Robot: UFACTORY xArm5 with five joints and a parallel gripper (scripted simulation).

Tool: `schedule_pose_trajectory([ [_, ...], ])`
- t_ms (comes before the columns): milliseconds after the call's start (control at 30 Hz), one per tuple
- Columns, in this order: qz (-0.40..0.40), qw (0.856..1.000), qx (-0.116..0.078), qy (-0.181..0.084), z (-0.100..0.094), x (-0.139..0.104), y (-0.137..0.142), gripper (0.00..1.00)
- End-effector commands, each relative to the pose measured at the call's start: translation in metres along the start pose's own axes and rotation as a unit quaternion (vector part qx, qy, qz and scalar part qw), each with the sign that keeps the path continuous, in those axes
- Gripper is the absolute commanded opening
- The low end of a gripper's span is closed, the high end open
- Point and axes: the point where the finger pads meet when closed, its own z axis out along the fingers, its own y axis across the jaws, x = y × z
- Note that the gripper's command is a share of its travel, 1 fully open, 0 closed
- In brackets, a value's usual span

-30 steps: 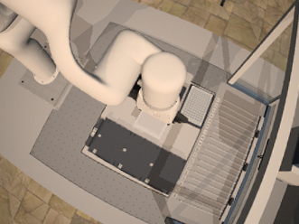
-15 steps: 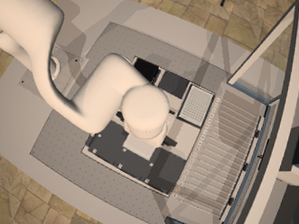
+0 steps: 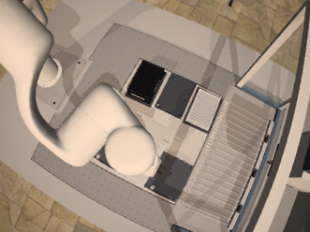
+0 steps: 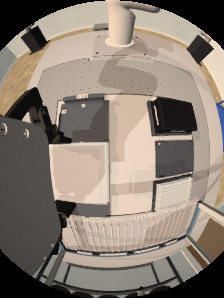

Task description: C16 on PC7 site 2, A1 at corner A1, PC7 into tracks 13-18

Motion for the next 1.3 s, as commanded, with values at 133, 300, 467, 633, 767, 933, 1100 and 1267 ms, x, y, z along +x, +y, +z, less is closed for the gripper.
schedule_pose_trajectory([
  [133, -0.001, 1.0, -0.002, 0.0, -0.002, -0.004, 0.002, 0.0],
  [300, -0.001, 1.0, -0.002, 0.0, -0.002, -0.004, 0.002, 0.0],
  [467, -0.001, 1.0, -0.002, 0.0, -0.002, -0.004, 0.002, 0.0],
  [633, -0.001, 1.0, -0.002, 0.0, 0.0, -0.004, 0.002, 0.0],
  [767, -0.001, 1.0, -0.002, 0.0, 0.007, -0.004, 0.002, 0.0],
  [933, -0.001, 1.0, -0.002, 0.0, 0.015, -0.004, 0.002, 0.0],
  [1100, -0.001, 1.0, -0.002, 0.0, 0.02, -0.004, 0.002, 0.0],
  [1267, -0.001, 1.0, -0.002, 0.0, 0.028, -0.004, 0.002, 0.0],
])
